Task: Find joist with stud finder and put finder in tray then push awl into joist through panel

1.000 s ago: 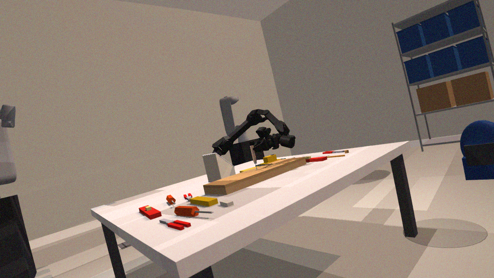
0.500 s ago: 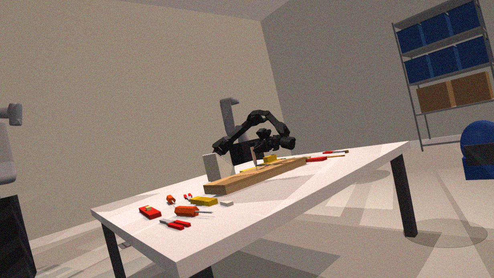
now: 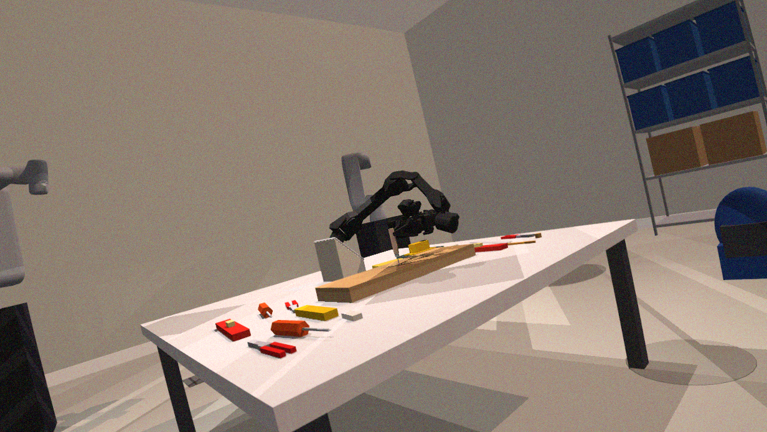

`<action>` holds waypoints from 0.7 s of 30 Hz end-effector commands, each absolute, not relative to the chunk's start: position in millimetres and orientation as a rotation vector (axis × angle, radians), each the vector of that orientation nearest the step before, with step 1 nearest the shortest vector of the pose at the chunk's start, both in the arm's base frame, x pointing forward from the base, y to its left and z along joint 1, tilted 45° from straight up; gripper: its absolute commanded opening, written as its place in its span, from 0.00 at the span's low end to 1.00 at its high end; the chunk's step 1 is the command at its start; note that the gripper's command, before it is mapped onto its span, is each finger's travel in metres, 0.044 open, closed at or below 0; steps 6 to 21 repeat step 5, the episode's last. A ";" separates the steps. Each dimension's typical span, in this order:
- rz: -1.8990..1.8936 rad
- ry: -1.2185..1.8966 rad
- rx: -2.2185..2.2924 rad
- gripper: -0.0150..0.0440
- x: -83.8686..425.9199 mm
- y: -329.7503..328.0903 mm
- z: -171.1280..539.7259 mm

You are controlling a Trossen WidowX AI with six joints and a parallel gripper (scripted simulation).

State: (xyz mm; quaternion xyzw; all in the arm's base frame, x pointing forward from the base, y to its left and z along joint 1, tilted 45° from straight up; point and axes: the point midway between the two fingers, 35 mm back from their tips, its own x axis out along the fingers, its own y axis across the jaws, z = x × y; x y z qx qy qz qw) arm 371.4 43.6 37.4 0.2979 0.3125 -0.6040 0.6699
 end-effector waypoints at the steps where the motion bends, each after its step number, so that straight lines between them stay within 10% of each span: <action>1: -1.359 0.706 0.678 0.25 371.5 45.9 36.4; 21: -1.359 0.706 0.678 0.25 371.5 45.9 36.4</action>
